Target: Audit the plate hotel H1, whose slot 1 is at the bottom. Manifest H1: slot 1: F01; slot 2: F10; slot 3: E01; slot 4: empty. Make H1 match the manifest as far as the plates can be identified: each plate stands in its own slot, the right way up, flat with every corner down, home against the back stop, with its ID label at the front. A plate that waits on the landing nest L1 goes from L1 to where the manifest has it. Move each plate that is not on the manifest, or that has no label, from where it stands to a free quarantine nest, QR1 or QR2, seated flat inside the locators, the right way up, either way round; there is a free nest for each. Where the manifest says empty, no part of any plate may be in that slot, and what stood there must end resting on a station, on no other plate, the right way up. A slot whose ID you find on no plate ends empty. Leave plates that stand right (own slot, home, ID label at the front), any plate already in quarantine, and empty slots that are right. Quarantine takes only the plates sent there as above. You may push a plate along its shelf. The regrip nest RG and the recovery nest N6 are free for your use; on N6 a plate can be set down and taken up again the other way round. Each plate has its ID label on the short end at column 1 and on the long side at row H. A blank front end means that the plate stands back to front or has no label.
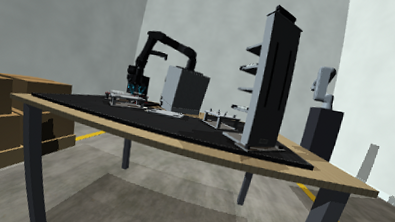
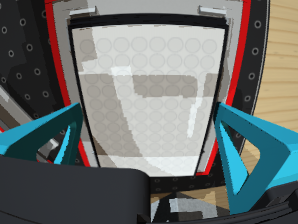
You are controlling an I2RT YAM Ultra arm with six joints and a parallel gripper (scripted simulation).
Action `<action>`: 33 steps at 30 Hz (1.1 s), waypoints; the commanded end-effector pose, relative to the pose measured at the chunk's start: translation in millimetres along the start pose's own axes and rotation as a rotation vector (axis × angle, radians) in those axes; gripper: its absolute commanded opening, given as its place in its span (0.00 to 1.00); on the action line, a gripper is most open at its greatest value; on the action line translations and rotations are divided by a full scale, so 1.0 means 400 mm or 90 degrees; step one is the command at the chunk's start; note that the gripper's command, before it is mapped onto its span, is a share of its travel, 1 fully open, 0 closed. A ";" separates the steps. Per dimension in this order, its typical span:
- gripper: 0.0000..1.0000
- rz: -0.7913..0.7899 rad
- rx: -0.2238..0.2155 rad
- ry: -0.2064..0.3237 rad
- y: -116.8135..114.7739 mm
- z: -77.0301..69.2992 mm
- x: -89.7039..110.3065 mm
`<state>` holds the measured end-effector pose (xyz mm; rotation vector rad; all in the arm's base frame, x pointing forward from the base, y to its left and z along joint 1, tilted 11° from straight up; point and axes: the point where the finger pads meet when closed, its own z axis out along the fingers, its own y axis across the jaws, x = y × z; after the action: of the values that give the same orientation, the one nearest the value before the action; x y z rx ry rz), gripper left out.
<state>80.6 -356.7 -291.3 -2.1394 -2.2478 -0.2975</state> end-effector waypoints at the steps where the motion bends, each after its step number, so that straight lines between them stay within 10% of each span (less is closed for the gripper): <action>1: 1.00 0.000 -0.001 -0.010 0.002 -0.011 -0.014; 33: 1.00 0.000 -0.001 -0.010 0.000 -0.217 -0.009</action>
<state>72.9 -363.7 -219.9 -2.1331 -2.2426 -0.3062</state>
